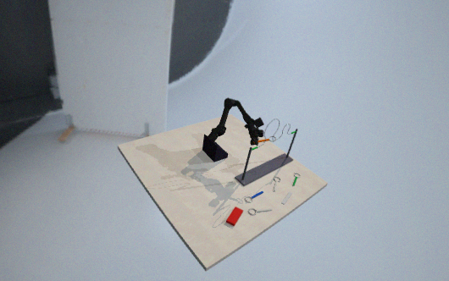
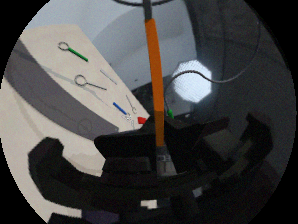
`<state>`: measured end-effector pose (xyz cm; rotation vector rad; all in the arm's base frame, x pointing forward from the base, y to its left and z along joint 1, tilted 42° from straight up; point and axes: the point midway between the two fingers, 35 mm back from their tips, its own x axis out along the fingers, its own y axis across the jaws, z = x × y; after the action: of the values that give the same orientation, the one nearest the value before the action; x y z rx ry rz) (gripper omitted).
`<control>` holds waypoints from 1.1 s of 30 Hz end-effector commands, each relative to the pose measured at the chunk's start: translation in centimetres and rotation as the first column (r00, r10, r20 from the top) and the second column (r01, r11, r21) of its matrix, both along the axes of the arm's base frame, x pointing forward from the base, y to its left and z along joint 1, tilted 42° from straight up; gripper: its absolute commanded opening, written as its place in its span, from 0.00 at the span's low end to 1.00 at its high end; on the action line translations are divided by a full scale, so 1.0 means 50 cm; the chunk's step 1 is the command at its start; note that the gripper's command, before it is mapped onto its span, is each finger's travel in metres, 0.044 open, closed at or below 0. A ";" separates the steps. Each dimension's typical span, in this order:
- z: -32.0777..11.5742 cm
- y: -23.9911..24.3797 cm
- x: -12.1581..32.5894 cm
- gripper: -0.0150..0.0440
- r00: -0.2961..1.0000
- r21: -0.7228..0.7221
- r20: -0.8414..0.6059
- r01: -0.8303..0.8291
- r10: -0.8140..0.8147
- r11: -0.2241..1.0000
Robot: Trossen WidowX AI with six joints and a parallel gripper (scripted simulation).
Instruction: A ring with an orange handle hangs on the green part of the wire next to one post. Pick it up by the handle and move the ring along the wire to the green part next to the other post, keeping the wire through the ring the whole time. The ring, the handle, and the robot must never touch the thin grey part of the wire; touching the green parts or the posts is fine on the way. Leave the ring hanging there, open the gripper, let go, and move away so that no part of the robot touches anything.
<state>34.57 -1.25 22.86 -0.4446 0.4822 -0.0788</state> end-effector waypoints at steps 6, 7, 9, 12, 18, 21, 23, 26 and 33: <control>0.041 -0.054 -0.005 0.00 1.000 -0.210 -0.007 0.012 -0.014 0.978; 0.046 -0.059 -0.006 0.00 1.000 -0.231 -0.009 0.012 -0.015 0.973; 0.055 -0.068 -0.007 0.00 1.000 -0.273 -0.011 0.013 -0.017 0.962; 0.068 -0.081 -0.008 0.00 1.000 -0.333 -0.014 0.015 -0.020 0.943; 0.098 -0.103 -0.011 0.00 0.999 -0.446 -0.019 0.016 -0.028 0.895; 0.111 -0.112 -0.012 0.00 0.999 -0.493 -0.021 0.017 -0.031 0.870; 0.121 -0.117 -0.013 0.00 0.999 -0.524 -0.023 0.017 -0.034 0.852; 0.135 -0.125 -0.014 0.00 0.999 -0.568 -0.024 0.017 -0.038 0.823; 0.169 -0.139 -0.017 0.00 0.999 -0.661 -0.027 0.017 -0.046 0.750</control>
<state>33.85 -7.67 30.11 -1.0845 0.4969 -0.2533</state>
